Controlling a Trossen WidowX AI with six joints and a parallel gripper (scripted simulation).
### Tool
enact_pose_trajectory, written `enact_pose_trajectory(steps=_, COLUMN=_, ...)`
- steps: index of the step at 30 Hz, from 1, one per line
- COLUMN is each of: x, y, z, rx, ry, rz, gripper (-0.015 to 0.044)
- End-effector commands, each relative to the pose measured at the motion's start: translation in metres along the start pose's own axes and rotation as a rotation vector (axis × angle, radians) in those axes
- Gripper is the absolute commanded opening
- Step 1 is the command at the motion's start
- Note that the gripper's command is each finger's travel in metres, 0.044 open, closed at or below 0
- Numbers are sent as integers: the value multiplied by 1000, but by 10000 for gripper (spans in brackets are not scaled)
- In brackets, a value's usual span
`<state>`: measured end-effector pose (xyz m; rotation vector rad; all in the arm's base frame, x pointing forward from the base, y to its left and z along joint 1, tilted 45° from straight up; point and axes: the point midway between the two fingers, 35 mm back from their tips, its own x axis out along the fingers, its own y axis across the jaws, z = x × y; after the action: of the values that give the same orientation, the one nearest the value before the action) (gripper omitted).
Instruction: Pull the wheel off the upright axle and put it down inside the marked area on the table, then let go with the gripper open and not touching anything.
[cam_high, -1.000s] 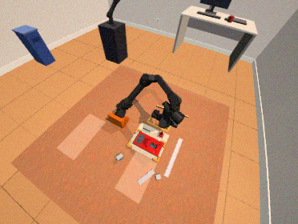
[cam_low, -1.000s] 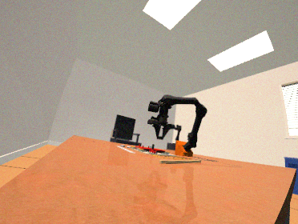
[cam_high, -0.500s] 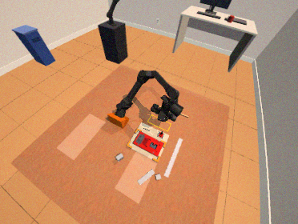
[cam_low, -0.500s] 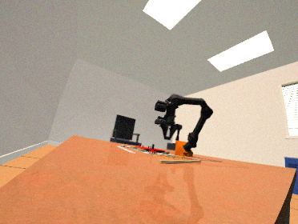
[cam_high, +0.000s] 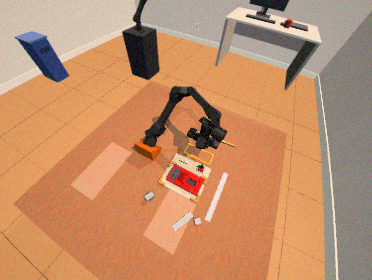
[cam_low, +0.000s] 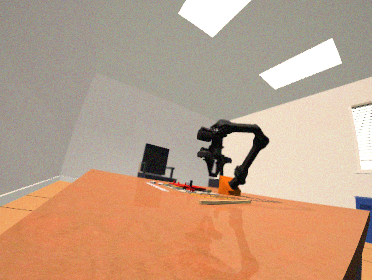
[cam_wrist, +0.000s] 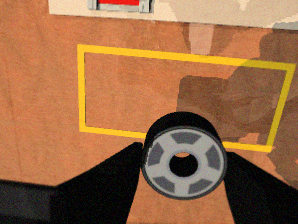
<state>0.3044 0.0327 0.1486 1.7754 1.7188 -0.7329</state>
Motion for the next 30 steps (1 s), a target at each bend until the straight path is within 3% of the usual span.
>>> enact_pose_trajectory(steps=1, x=10, y=-2, z=-1, rx=7, ry=4, rz=-2, gripper=0)
enact_pose_trajectory(steps=21, x=93, y=-2, z=-2, rx=6, ry=7, rz=-1, gripper=0)
enact_pose_trajectory(steps=29, x=96, y=-2, z=-2, rx=6, ry=8, rz=-1, gripper=0)
enact_pose_trajectory(steps=30, x=93, y=-1, z=-3, rx=-3, ry=4, rz=2, gripper=26)
